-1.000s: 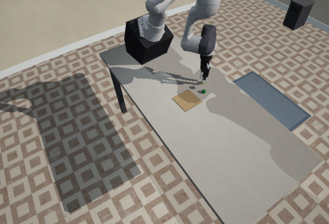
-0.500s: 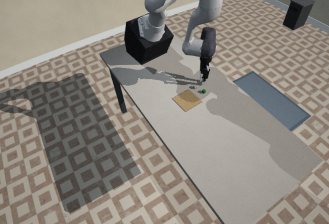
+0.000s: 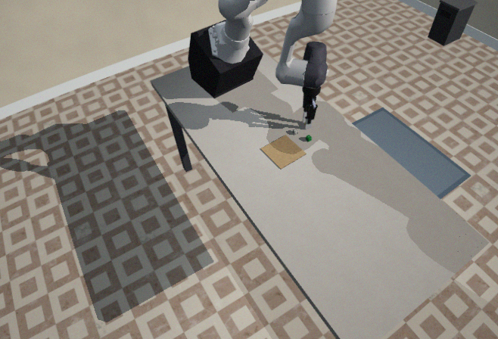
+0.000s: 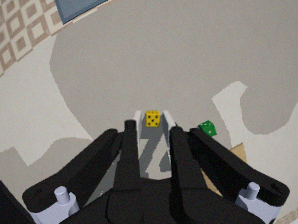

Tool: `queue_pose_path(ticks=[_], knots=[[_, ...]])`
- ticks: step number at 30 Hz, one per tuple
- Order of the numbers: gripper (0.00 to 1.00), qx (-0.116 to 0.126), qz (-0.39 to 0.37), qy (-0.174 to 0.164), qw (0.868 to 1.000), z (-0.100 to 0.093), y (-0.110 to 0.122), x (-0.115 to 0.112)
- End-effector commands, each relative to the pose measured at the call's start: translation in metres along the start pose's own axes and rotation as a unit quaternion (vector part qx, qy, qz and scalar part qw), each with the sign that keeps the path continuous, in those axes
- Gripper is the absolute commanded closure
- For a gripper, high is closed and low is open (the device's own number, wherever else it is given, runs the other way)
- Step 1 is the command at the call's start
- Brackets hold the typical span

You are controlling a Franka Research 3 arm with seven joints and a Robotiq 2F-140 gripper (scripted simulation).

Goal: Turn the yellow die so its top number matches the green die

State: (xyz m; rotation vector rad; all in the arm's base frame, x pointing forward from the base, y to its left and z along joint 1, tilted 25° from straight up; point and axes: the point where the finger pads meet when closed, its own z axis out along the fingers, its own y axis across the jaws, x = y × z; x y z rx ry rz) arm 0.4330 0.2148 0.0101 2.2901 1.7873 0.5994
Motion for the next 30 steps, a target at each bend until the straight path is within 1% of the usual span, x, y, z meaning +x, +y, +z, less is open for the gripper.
queue_pose_path(ticks=[1,24,25,30], knots=[[0.79,-0.001,0.007,-0.001,1.0,0.0009,0.0007,-0.001],[0.79,-0.001,0.007,-0.001,1.0,0.0009,0.0007,-0.001],[0.91,-0.001,0.007,-0.001,1.0,0.0009,0.0007,-0.001],[0.91,-0.001,0.007,-0.001,1.0,0.0009,0.0007,-0.001]])
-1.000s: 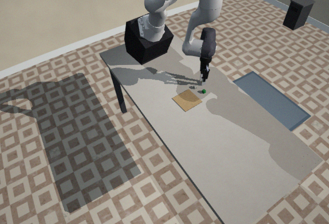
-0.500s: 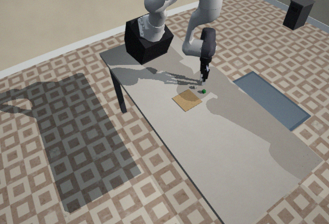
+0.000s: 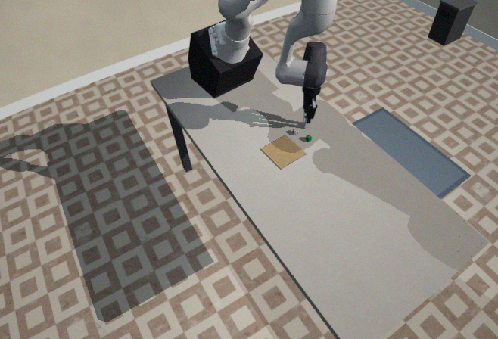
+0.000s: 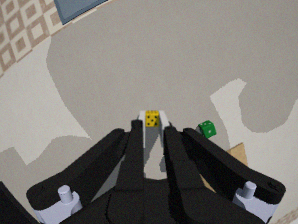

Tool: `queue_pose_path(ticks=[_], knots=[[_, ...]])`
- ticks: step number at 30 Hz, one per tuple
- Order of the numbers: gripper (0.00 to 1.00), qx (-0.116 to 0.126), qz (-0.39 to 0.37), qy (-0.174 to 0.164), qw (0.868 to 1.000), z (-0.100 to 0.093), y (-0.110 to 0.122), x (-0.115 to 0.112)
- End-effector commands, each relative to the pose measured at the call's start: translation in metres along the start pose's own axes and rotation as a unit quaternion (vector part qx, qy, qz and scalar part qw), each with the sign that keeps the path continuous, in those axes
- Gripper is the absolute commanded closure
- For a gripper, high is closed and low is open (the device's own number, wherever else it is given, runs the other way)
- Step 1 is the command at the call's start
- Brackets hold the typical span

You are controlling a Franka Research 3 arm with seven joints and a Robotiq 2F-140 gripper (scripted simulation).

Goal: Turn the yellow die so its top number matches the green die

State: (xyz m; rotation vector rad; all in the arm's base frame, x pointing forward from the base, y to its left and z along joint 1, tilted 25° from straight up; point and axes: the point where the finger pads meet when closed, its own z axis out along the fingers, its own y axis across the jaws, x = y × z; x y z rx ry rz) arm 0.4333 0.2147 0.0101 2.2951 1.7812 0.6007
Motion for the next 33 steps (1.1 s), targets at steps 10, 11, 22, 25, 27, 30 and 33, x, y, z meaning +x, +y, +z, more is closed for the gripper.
queue_pose_path(ticks=[10,11,22,25,27,30,33], knots=[[0.91,-0.001,0.004,-0.001,1.0,0.0009,0.0004,-0.0009],[0.91,-0.001,0.004,-0.001,1.0,0.0009,0.0004,-0.0009],[0.91,-0.001,0.004,-0.001,1.0,0.0009,0.0004,-0.0009],[0.91,-0.001,0.004,-0.001,1.0,0.0009,0.0004,-0.0009],[0.91,-0.001,0.004,-0.001,1.0,0.0009,0.0004,-0.0009],[0.91,-0.001,0.004,-0.001,1.0,0.0006,0.0004,-0.0009],[0.91,-0.001,0.004,-0.001,1.0,-0.0029,0.0004,-0.0009]])
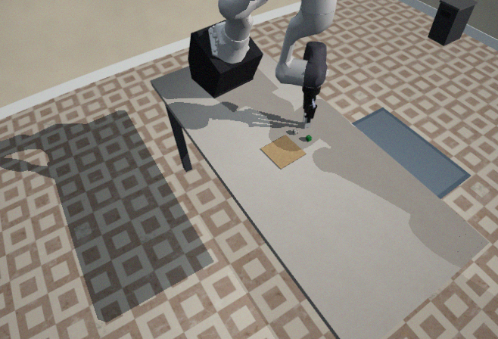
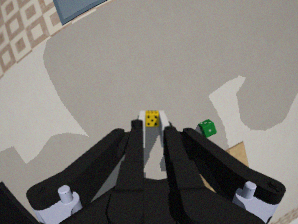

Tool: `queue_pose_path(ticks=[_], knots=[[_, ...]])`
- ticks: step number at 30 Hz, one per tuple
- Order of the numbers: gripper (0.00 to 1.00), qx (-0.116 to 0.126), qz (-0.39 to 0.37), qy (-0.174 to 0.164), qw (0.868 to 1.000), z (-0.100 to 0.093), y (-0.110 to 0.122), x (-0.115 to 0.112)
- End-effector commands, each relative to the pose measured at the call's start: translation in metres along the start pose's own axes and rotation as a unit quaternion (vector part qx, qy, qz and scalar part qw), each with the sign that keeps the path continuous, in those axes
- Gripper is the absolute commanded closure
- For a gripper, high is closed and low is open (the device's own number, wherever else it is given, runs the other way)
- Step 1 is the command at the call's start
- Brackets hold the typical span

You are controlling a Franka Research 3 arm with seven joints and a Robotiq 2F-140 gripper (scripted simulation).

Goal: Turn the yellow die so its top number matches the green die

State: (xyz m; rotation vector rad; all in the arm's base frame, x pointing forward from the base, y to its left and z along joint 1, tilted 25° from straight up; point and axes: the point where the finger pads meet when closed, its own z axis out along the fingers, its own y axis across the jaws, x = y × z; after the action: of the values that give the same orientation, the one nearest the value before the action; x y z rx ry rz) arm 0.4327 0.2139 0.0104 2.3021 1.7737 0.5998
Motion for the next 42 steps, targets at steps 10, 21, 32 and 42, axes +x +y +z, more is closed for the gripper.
queue_pose_path(ticks=[10,21,32,42], knots=[[0.91,-0.001,0.001,0.0,1.0,-0.04,0.001,0.0],[0.91,-0.001,0.001,0.0,1.0,-0.069,0.001,0.0],[0.91,-0.001,0.001,0.0,1.0,-0.093,0.001,0.0],[0.91,-0.001,0.001,0.0,1.0,-0.099,0.0,0.0]])
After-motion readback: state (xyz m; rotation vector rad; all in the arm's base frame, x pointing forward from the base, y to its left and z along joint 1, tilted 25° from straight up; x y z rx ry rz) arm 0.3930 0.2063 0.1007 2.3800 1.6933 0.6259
